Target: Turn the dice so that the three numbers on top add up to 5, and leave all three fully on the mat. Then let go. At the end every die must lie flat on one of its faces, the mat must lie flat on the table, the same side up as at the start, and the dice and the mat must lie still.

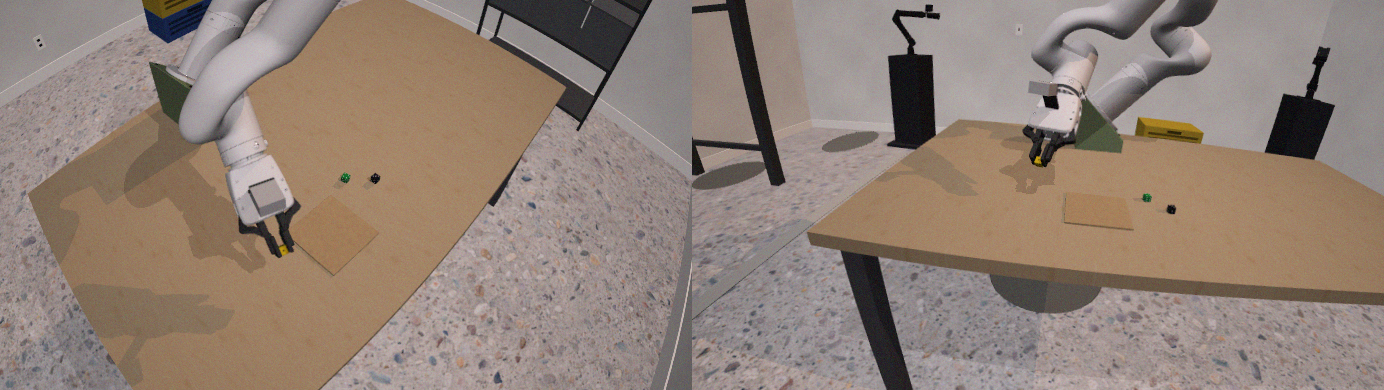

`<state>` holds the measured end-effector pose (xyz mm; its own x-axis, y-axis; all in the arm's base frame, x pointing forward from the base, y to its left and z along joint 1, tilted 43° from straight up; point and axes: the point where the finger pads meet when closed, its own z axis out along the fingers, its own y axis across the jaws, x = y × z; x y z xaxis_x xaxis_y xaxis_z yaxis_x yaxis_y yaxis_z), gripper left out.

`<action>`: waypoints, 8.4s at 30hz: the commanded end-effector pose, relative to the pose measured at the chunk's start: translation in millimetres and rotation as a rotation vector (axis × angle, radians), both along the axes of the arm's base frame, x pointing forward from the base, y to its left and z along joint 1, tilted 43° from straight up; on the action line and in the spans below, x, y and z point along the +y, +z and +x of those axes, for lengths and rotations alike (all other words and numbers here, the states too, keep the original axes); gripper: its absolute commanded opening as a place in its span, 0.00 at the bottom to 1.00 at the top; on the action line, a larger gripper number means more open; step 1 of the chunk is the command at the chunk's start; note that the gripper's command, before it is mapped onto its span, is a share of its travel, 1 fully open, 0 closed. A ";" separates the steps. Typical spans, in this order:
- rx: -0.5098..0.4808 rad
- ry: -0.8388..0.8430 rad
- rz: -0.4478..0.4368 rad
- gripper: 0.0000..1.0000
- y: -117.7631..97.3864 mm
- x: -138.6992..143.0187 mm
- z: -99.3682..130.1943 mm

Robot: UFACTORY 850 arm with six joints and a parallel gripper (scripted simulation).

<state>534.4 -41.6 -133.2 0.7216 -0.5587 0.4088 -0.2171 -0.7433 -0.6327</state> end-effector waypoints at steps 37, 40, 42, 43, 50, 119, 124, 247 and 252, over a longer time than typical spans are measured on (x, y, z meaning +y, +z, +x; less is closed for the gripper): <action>-0.003 -0.002 -0.001 0.11 -55.6 49.9 -8.7; -0.003 -0.002 -0.001 0.11 -55.6 49.9 -8.7; -0.003 -0.002 -0.001 0.11 -55.6 49.9 -8.7; -0.003 -0.002 -0.001 0.11 -55.6 49.9 -8.7; -0.003 -0.002 -0.001 0.11 -55.6 49.9 -8.7; -0.003 -0.002 -0.001 0.11 -63.8 57.3 -10.1; -0.003 -0.002 -0.001 0.11 -63.8 57.3 -10.1; -0.003 0.001 0.005 0.31 13.5 0.2 -34.5; 0.000 0.030 0.063 0.31 16.6 9.0 -25.3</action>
